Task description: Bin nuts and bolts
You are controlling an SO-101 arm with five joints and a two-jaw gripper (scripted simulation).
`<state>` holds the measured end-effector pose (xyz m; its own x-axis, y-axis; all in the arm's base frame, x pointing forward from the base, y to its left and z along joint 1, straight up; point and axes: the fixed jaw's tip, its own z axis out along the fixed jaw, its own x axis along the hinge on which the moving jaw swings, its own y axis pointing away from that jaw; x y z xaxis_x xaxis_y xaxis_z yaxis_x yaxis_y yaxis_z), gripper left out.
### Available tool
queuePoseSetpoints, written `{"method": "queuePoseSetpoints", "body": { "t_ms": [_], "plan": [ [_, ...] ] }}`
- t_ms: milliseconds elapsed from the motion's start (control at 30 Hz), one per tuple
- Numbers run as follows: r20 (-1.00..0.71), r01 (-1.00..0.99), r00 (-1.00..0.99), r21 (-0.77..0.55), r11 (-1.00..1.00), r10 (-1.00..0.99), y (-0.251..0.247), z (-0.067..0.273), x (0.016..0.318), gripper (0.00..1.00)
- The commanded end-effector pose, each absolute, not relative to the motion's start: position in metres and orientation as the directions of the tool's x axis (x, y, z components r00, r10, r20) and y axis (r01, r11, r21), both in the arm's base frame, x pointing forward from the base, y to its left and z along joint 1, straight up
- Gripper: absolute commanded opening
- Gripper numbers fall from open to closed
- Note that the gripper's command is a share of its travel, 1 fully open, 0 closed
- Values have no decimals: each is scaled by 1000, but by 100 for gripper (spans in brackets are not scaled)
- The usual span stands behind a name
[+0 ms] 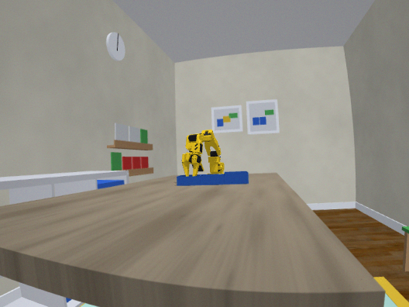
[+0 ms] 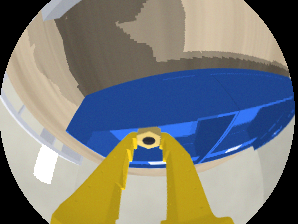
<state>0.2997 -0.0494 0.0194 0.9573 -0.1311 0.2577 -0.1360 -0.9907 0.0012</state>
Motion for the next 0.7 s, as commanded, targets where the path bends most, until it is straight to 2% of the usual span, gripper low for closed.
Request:
{"method": "queuePoseSetpoints", "body": {
  "t_ms": [0, 267, 667],
  "plan": [
    [330, -132, 936, 4, -991, -124, -52, 37, 307, 11],
    [330, -132, 936, 4, -991, -124, -52, 37, 307, 17],
    [330, -132, 936, 4, -991, -124, -52, 39, 307, 17]
  ]
}}
